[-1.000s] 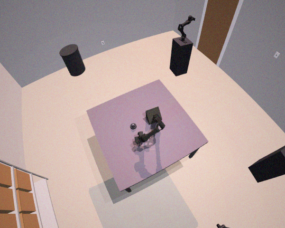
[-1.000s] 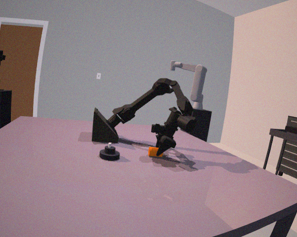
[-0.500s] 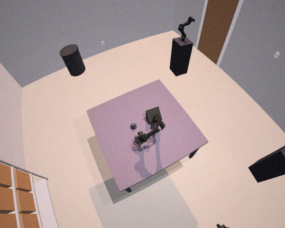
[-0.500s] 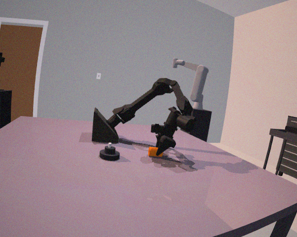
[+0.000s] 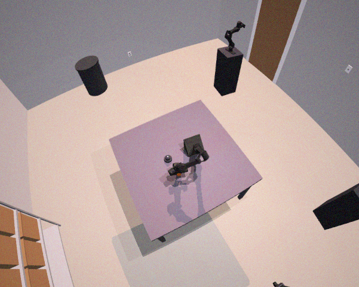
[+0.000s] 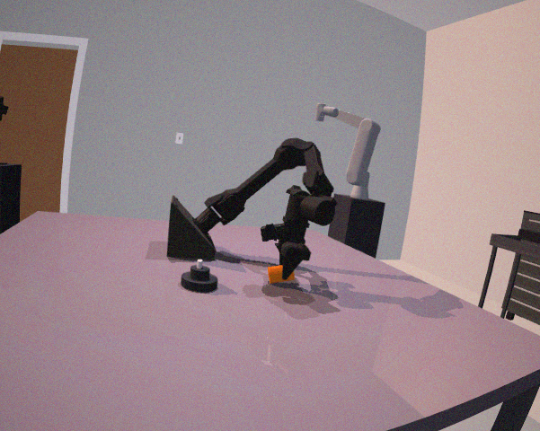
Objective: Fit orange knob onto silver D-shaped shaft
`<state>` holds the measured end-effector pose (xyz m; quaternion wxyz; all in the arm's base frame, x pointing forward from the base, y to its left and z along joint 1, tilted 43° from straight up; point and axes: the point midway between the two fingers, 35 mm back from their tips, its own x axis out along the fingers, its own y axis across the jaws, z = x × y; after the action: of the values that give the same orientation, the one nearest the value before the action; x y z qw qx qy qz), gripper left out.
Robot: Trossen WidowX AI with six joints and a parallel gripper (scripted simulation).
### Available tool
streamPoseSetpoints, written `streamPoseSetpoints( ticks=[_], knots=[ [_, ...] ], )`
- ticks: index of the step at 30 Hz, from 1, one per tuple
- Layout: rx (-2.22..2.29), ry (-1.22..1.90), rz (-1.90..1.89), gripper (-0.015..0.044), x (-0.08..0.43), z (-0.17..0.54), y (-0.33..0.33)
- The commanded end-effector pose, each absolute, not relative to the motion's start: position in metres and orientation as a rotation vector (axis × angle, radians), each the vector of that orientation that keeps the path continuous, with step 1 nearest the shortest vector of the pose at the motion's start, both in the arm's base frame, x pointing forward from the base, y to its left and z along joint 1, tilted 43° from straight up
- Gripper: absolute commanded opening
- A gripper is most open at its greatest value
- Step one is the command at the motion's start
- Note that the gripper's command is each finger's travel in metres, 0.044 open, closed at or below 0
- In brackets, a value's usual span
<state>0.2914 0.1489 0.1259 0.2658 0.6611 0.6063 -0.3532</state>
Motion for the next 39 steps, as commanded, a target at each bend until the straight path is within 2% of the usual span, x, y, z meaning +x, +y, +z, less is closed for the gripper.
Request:
streamPoseSetpoints(
  ticks=[1,39],
  knots=[
    [1.834,1.678,-0.897,0.0179,0.291,0.125,0.145],
    [2.282,2.034,-0.29,0.0179,0.284,0.1,0.111]
  ],
)
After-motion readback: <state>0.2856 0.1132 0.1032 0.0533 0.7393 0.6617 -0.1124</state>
